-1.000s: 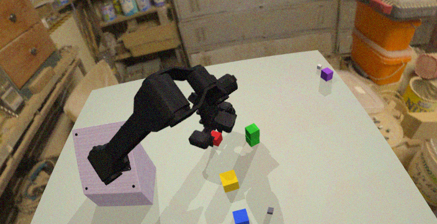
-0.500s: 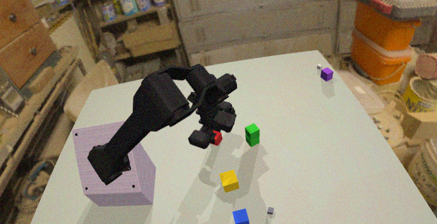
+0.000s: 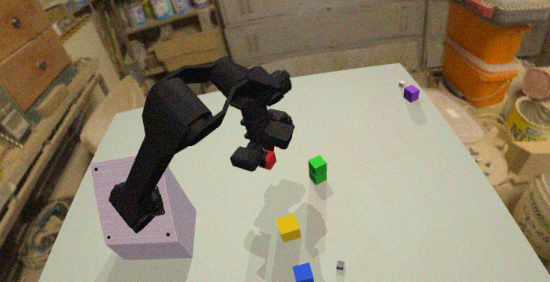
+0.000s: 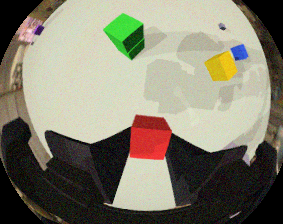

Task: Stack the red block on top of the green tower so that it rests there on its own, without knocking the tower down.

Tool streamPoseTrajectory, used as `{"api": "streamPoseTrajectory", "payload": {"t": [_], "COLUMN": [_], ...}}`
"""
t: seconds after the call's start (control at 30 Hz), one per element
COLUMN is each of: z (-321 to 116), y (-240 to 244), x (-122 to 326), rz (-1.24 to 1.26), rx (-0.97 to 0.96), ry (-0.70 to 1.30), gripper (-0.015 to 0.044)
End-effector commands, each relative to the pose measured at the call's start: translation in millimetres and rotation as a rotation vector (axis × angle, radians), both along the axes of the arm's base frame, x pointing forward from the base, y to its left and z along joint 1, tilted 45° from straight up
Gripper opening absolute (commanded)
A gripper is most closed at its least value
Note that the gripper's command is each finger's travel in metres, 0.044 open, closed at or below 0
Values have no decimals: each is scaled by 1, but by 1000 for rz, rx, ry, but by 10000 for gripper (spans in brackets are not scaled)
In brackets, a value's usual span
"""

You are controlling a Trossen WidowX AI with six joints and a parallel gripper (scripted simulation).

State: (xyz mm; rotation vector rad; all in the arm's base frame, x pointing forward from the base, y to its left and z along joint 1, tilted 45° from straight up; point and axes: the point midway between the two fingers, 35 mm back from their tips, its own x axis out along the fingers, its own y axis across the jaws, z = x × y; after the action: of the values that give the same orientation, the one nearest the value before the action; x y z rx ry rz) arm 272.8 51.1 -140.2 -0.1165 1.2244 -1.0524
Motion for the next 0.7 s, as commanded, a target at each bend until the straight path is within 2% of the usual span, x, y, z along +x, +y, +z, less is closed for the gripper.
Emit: {"api": "streamPoseTrajectory", "payload": {"t": [0.0, 0.27, 0.67], "z": [15, 39, 41], "y": [16, 40, 41], "x": [3, 4, 15], "rz": [-7, -7, -7], "rx": [9, 11, 12], "ry": [-8, -8, -8], "gripper": [0, 0, 0]}}
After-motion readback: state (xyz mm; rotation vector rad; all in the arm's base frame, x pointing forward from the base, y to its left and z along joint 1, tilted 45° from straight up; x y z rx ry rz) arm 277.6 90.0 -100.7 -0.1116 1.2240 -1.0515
